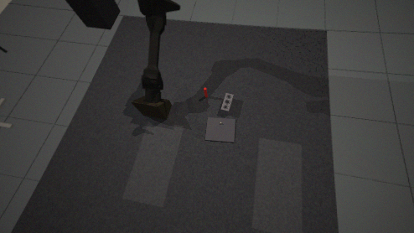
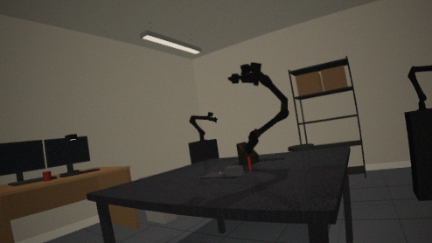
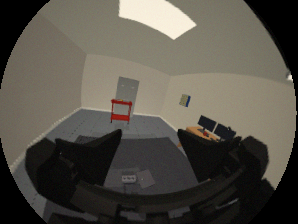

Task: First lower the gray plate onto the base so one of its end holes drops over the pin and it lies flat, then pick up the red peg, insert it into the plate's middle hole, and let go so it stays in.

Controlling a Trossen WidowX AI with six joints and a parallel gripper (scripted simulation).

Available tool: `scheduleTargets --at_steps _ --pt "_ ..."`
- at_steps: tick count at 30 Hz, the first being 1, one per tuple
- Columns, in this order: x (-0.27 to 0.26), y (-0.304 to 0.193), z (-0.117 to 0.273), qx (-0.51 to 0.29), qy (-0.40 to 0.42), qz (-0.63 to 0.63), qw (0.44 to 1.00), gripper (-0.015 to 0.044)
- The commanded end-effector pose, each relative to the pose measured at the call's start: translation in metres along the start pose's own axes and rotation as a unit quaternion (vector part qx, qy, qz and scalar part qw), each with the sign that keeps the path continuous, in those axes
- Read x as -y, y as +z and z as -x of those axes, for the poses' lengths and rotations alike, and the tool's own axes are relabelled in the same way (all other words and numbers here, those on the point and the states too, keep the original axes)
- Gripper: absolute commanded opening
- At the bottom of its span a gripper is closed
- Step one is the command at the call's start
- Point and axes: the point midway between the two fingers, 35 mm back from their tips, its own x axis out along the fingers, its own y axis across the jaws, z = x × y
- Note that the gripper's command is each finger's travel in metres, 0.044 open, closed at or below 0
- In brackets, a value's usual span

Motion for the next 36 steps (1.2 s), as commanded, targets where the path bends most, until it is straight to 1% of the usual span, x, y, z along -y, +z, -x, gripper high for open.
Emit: scheduleTargets --at_steps 1,5,8,12,15,22,30,32,36 --pt "0.007 -0.024 -0.037 -0.062 0.022 0.055 0.996 0.044" --pt "-0.002 -0.058 -0.073 -0.128 0.059 0.13 0.981 0.044" --pt "-0.011 -0.089 -0.1 -0.182 0.102 0.194 0.959 0.044" --pt "-0.028 -0.139 -0.132 -0.253 0.179 0.286 0.907 0.044" --pt "-0.042 -0.182 -0.149 -0.299 0.25 0.352 0.851 0.044" --pt "-0.071 -0.26 -0.162 -0.355 0.393 0.45 0.72 0.044" --pt "-0.103 -0.348 -0.15 -0.368 0.57 0.513 0.526 0.044" --pt "-0.106 -0.356 -0.148 -0.366 0.587 0.516 0.505 0.044" --pt "-0.106 -0.356 -0.152 -0.366 0.587 0.516 0.505 0.044"
